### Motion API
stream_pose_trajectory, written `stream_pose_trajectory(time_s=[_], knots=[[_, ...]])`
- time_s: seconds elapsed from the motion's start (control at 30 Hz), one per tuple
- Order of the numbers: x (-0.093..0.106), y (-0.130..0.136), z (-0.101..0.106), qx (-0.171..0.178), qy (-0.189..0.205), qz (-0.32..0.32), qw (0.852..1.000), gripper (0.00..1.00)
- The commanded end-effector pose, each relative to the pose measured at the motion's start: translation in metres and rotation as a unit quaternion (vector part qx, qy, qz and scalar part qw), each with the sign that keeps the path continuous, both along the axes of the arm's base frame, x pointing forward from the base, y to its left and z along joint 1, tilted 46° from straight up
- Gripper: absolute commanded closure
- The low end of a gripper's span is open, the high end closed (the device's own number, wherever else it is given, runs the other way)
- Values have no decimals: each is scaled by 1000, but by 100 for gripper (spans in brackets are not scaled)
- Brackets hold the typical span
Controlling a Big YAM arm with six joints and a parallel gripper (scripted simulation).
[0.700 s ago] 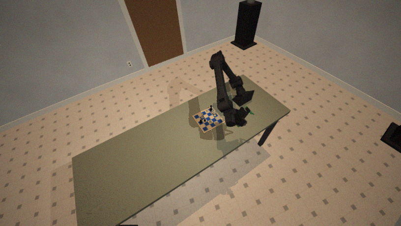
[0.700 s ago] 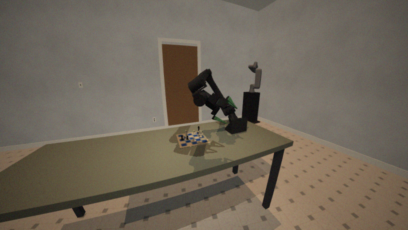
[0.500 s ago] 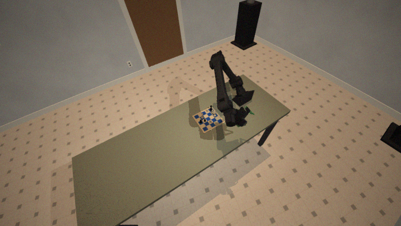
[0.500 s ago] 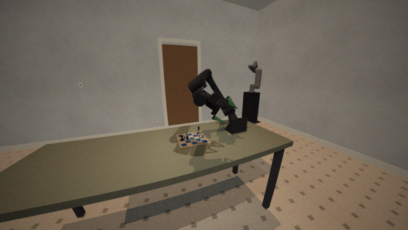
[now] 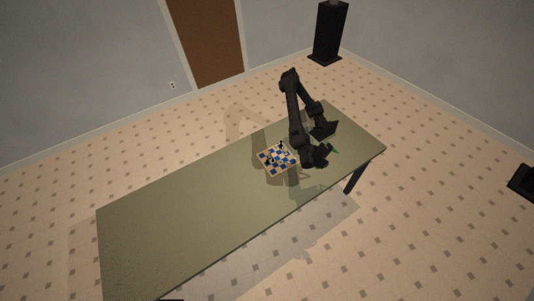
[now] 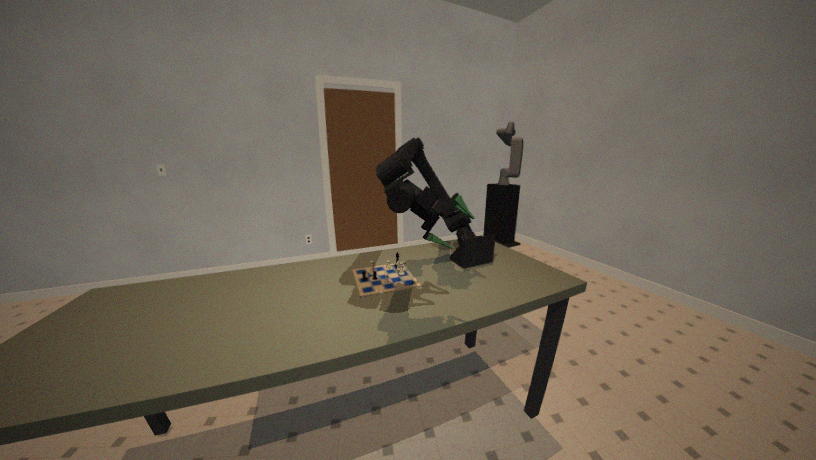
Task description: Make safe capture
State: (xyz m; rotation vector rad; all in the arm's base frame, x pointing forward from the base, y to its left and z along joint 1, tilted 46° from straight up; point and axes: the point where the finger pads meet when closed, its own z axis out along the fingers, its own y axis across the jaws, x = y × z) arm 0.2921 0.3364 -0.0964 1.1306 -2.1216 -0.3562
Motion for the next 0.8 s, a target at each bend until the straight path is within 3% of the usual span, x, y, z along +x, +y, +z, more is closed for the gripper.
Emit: stream_pose_trajectory(time_s=[0.0,0.13,0.17,0.2,0.23,0.27,0.3,0.4,0.47,0.53,0.57,0.6,0.63,0.7,0.77], knots=[[24,-8,17,-7,-39,-17,999,0],[67,-62,36,-102,-128,-44,986,0],[74,-58,41,-100,-130,-44,985,0],[83,-78,44,-133,-161,-56,976,0],[97,-70,52,-123,-174,-59,975,0],[97,-103,54,-170,-191,-68,964,0],[110,-123,62,-201,-224,-80,950,0],[110,-128,67,-208,-221,-81,949,0],[140,-172,91,-272,-298,-115,908,0],[162,-216,118,-320,-348,-132,871,0],[162,-216,118,-332,-361,-147,859,0],[171,-236,131,-353,-383,-153,839,0],[171,-236,131,-357,-389,-160,834,0],[182,-267,154,-396,-431,-182,790,0],[187,-287,170,-420,-455,-194,761,0]])
